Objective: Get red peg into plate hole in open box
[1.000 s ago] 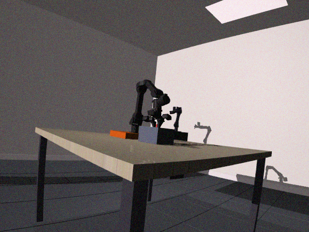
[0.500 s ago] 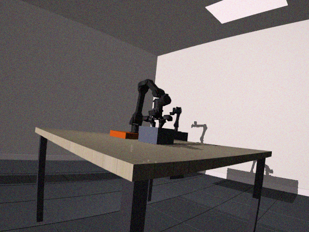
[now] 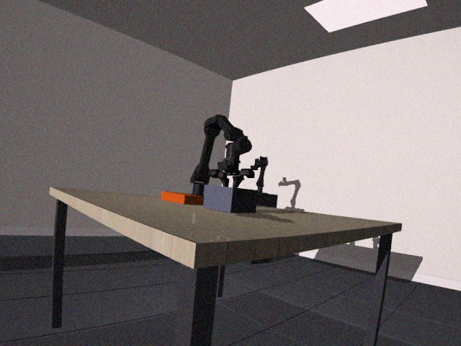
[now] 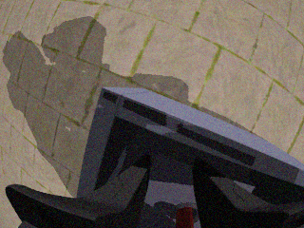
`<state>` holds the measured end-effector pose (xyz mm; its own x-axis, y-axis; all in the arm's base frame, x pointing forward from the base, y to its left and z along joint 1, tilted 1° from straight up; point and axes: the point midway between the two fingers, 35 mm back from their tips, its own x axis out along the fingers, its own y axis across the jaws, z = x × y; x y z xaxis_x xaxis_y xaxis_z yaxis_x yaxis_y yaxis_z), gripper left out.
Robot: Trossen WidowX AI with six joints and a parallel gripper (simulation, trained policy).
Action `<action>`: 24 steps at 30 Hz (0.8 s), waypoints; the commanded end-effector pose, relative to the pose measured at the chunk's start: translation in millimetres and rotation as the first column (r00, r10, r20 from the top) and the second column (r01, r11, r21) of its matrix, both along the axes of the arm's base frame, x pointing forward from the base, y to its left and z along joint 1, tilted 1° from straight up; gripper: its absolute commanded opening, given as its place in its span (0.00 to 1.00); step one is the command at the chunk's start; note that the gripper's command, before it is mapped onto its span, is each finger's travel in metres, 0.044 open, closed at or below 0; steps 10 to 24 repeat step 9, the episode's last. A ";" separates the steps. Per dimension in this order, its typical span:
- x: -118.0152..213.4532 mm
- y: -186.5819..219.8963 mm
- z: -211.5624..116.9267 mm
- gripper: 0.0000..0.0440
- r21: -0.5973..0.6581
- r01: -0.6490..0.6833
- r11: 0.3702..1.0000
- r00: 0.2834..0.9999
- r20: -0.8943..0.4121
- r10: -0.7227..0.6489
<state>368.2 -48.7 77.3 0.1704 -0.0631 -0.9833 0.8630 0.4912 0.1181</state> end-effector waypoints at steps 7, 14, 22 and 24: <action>10.4 -18.0 2.3 0.27 0.010 0.005 1.000 1.000 -0.017 -0.005; 12.0 -23.8 3.9 0.26 0.005 0.008 1.000 1.000 -0.018 -0.008; 12.0 -23.8 3.9 0.26 0.005 0.008 1.000 1.000 -0.018 -0.008; 12.0 -23.8 3.9 0.26 0.005 0.008 1.000 1.000 -0.018 -0.008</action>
